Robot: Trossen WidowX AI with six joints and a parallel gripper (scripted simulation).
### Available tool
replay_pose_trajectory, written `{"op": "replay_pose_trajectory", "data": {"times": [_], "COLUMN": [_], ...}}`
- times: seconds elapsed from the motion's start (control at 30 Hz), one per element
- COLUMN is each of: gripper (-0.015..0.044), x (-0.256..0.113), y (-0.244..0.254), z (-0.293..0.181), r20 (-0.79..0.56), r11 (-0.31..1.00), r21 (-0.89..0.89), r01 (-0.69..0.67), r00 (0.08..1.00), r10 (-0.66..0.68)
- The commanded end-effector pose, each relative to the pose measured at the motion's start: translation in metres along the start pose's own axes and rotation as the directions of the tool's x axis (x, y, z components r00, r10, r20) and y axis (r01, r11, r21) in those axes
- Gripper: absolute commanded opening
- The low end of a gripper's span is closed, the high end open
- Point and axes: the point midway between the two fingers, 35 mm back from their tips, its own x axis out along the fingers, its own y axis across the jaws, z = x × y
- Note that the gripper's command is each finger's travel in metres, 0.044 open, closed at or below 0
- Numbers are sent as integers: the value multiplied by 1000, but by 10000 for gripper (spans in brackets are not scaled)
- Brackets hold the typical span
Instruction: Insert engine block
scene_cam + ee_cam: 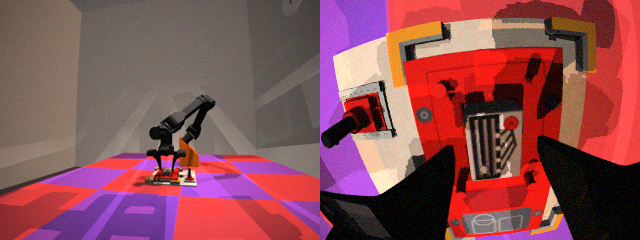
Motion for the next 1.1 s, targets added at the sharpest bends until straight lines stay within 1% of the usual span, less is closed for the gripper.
{"op": "replay_pose_trajectory", "data": {"times": [0.0,0.1,0.53,0.63,0.8,1.07], "gripper": [368,440,440,440,440,230], "x": [1,1,1,-14,-14,-14], "y": [1,1,1,1,1,1], "z": [0,0,0,-2,-2,-2], "r20": [-2,-2,-2,0,0,0], "r11": [1000,1000,1000,1000,1000,1000], "r21": [-3,-3,-3,1,1,1], "r01": [0,0,0,-3,-3,-3], "r00": [1000,1000,1000,1000,1000,1000], "r10": [0,0,0,3,3,3]}}
